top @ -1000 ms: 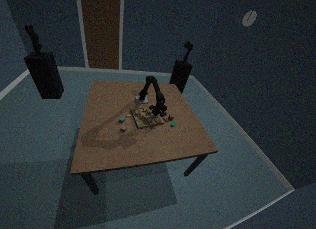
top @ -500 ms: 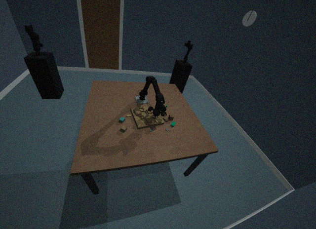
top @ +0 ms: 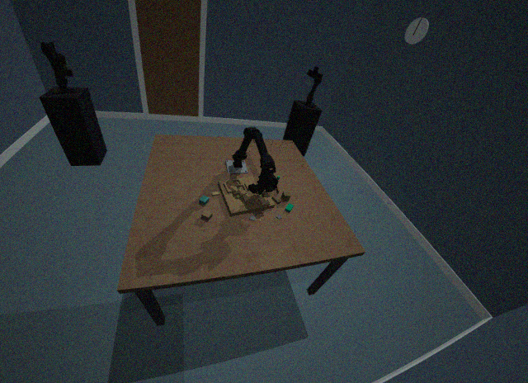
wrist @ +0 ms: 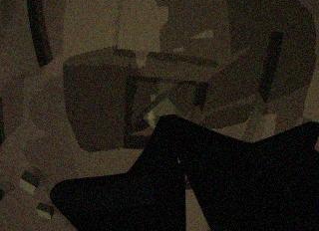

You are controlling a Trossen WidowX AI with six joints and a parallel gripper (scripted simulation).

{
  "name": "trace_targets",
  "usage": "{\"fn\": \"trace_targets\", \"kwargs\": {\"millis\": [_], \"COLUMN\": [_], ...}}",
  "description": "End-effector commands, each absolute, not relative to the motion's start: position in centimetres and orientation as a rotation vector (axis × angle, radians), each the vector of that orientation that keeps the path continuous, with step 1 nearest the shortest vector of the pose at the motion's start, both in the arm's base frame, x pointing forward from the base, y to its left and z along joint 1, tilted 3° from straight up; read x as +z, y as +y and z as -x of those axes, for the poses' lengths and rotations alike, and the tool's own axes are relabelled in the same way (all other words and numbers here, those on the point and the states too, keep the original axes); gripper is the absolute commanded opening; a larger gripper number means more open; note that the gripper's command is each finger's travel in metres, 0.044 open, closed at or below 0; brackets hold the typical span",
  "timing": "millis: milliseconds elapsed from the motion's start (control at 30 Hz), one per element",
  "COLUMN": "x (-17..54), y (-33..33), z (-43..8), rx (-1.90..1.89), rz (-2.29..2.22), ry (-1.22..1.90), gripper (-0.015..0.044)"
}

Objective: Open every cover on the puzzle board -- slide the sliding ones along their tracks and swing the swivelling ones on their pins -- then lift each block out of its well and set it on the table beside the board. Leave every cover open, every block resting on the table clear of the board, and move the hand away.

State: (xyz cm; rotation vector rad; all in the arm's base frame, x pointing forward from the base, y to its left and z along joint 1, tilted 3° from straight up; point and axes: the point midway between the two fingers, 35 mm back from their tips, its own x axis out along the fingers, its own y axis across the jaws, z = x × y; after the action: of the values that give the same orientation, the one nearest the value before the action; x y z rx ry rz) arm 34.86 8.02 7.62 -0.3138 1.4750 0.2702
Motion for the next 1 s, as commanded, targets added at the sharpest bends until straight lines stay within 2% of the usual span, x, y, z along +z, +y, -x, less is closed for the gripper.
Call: {"fn": "trace_targets", "kwargs": {"millis": [0, 167, 433, 967], "x": [7.7, 9.9, 13.3, 10.7], "y": [8.0, 8.1, 8.1, 8.1], "z": [-34.9, -34.8, -34.4, -34.7], "rx": [0.273, 0.352, 0.470, 0.469], "rz": [0.317, 0.400, 0.526, 0.526], "ry": [1.474, 1.458, 1.428, 1.428], "gripper": [0.0026, 0.0144, 0.0144, 0.0144]}}
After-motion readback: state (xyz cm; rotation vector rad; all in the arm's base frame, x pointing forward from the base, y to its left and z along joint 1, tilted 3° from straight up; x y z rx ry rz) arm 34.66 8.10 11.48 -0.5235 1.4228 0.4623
